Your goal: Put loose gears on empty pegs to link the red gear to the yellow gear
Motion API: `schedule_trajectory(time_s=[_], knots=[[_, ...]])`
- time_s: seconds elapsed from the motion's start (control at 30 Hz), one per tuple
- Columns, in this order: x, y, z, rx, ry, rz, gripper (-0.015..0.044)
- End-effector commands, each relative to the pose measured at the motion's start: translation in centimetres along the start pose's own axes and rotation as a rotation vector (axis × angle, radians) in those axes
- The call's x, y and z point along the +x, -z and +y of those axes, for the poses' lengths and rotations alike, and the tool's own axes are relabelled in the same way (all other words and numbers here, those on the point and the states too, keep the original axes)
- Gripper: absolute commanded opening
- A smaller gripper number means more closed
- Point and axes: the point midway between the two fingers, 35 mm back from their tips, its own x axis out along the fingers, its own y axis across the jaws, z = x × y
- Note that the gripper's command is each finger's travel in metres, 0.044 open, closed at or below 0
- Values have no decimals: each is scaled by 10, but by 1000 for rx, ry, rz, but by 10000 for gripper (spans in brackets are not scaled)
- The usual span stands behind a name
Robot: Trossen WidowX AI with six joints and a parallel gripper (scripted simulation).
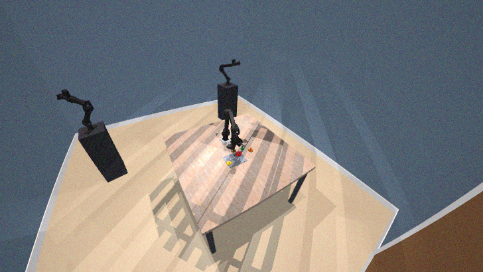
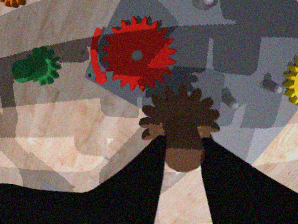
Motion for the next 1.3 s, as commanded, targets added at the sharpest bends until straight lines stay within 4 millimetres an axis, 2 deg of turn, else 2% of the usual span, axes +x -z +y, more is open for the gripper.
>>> schedule_trajectory(time_s=[0.0,0.63,1.0,1.27], knots=[[-1,2,-1,-5,2,3,0],[0,1,-1,-19,2,3,0],[15,2,-1,-165,1,3,0],[26,2,-2,-137,1,3,0]])
